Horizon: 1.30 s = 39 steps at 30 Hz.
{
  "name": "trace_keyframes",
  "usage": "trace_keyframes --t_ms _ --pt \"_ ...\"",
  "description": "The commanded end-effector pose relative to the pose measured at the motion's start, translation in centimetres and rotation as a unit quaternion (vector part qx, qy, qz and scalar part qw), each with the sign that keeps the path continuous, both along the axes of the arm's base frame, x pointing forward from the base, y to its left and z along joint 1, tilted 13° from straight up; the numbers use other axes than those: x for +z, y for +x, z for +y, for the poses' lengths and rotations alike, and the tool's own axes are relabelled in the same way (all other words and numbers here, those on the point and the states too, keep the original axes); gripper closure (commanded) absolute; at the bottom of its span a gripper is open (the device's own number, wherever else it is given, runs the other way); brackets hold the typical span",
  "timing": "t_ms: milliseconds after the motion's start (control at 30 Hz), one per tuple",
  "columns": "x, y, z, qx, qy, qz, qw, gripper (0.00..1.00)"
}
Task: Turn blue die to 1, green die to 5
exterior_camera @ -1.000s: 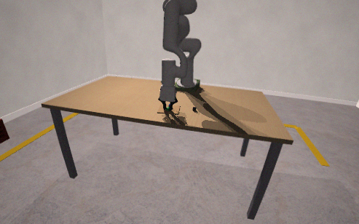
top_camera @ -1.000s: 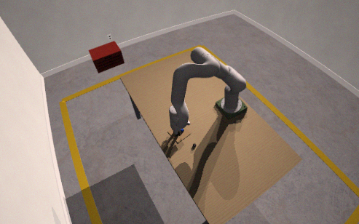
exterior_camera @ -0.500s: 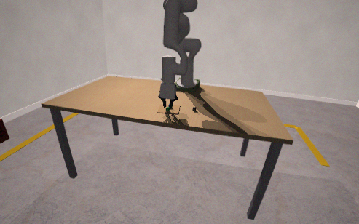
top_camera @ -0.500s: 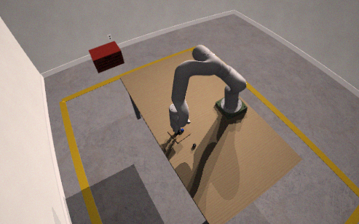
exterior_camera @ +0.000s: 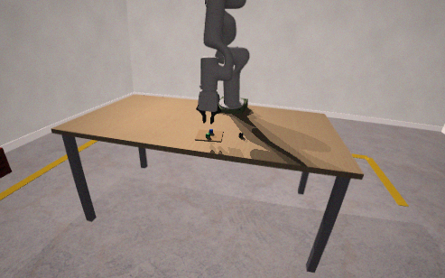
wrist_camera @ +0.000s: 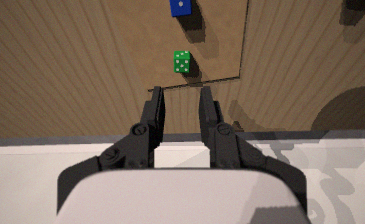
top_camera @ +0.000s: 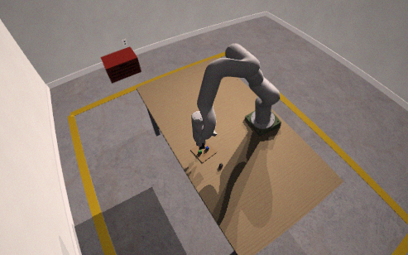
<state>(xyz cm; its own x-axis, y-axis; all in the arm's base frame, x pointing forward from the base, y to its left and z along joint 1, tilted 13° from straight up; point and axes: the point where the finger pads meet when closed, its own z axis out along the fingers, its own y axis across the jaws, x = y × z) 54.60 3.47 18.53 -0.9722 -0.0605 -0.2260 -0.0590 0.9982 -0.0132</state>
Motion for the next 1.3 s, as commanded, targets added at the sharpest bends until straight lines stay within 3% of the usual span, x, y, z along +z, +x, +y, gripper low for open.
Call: trace_keyframes --t_ms 0,167,200,933,1267 --pt "1.0 -0.2 0.0 0.000 0.000 0.000 1.000 0.64" --pt "1.1 -0.2 0.0 0.000 0.000 0.000 1.000 0.64" --pt "1.1 -0.2 0.0 0.000 0.000 0.000 1.000 0.00" --pt "1.2 -0.2 0.0 0.000 0.000 0.000 1.000 0.00" --pt "3.6 -0.8 0.0 0.000 0.000 0.000 1.000 0.00"
